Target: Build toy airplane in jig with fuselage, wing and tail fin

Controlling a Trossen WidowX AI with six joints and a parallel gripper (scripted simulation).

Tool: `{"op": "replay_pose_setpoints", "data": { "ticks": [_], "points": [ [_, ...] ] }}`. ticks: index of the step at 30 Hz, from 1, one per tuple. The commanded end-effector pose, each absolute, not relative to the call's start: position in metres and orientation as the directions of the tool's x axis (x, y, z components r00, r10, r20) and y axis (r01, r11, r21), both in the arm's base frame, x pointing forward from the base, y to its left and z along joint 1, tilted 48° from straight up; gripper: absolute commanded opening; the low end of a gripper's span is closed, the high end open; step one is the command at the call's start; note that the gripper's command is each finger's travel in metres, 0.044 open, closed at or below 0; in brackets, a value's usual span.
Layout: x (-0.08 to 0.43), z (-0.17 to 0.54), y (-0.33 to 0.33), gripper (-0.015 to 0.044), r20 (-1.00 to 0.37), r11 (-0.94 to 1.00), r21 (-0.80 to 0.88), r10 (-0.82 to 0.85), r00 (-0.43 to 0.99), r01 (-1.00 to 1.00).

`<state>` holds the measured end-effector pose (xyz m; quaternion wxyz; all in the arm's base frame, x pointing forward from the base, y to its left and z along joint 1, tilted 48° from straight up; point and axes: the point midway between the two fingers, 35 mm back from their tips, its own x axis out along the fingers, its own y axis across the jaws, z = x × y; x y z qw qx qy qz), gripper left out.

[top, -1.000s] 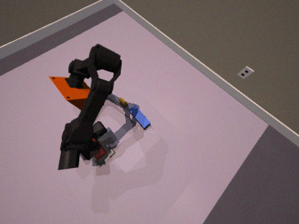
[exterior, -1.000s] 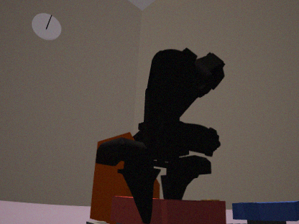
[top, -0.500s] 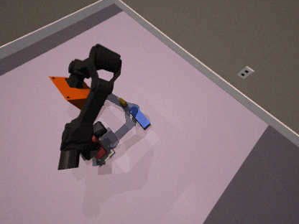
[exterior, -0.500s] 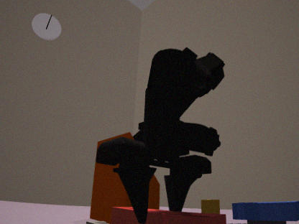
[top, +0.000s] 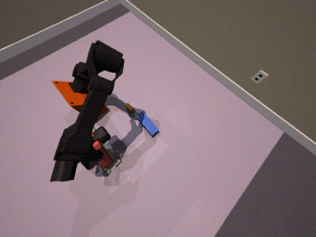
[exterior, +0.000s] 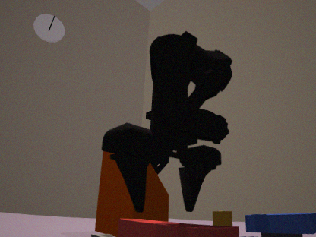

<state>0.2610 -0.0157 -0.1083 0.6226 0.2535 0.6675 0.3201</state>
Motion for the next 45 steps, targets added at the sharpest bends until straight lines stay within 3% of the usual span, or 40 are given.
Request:
{"op": "replay_pose_setpoints", "data": {
  "ticks": [1, 13, 21, 29, 45],
  "points": [
    [0.27, -0.067, -0.063, 0.044, -0.682, 0.677, 0.732, 0.729, -0.069, -0.075],
    [0.281, -0.054, -0.068, 0.044, -0.685, 0.682, 0.729, 0.725, -0.068, -0.065],
    [0.32, 0.039, 0.025, 0.044, -0.707, 0.704, 0.708, 0.705, -0.056, -0.06],
    [0.304, 0.122, 0.116, 0.044, -0.672, 0.669, 0.741, 0.737, -0.069, -0.066],
    [0.299, 0.089, 0.157, 0.044, -0.669, 0.666, 0.743, 0.74, -0.07, -0.066]
  ]
}}
